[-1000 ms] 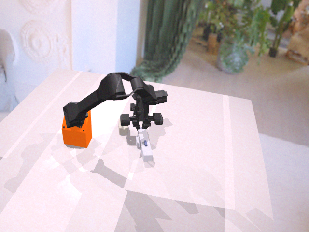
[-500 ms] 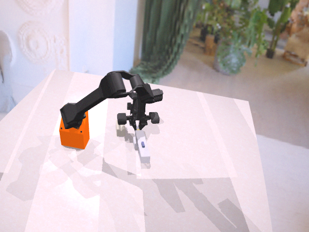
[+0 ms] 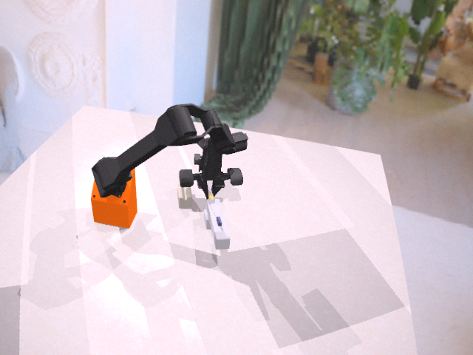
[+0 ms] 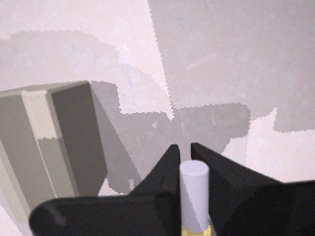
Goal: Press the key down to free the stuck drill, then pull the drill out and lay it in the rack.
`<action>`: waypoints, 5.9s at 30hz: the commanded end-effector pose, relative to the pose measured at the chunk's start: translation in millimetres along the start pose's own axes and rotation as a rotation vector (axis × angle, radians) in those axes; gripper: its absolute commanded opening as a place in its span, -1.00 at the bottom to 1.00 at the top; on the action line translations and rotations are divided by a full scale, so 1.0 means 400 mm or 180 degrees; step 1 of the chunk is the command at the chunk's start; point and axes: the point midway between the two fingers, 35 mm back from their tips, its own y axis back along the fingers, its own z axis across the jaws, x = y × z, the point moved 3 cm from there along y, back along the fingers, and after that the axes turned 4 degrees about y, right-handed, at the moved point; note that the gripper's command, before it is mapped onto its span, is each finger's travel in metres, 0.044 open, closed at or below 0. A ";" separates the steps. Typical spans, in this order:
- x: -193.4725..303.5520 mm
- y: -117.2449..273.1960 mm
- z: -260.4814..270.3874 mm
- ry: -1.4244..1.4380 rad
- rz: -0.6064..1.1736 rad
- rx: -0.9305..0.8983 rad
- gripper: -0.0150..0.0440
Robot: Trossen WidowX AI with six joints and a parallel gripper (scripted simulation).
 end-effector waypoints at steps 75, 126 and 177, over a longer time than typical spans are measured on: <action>0.042 -0.004 0.004 -0.0013 -0.0005 -0.0006 -0.49; -0.113 -0.012 -0.009 -0.0015 -0.0016 0.0000 -0.49; -0.119 0.063 -0.005 -0.0014 -0.0021 0.0001 -0.49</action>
